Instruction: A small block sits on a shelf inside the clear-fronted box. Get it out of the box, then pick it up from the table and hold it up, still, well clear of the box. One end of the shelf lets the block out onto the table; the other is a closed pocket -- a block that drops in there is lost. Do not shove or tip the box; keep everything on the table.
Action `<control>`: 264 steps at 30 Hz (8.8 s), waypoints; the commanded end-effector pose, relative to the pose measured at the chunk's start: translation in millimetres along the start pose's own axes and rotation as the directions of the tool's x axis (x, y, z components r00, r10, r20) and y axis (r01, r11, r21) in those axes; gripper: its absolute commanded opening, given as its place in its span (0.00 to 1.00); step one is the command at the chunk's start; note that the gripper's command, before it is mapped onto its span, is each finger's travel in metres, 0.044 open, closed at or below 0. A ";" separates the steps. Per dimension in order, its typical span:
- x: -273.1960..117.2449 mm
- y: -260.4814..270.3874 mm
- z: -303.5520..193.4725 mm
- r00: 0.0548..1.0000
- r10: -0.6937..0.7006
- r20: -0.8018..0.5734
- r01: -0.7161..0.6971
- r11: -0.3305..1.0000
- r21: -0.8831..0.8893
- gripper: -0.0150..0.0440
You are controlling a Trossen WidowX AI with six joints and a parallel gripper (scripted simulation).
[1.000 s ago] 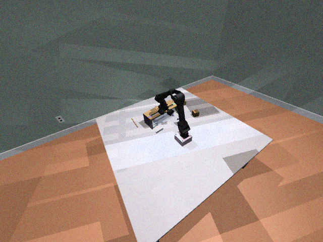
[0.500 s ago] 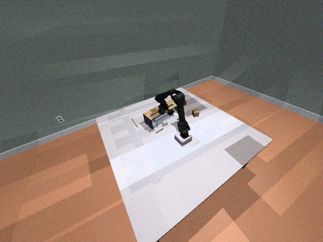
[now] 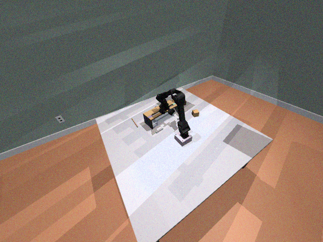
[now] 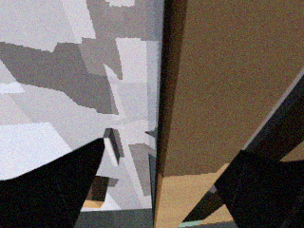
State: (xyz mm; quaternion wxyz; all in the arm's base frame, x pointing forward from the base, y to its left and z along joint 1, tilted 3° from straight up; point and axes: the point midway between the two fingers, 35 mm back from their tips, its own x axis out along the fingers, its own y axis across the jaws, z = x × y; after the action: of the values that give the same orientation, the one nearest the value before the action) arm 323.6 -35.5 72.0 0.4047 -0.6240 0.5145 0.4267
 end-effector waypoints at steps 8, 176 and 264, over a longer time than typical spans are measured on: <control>3.9 -0.3 -9.9 1.000 -0.001 -0.001 0.001 1.000 -0.004 0.93; 21.1 39.9 -119.5 0.868 -0.393 0.302 0.326 -0.007 -0.945 0.74; 4.4 65.5 -106.8 0.904 -0.383 0.190 0.300 0.252 -0.920 0.25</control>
State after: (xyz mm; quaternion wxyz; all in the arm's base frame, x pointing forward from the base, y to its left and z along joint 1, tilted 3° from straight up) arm 278.0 -149.2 91.1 0.0224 -0.8534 0.0220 0.5203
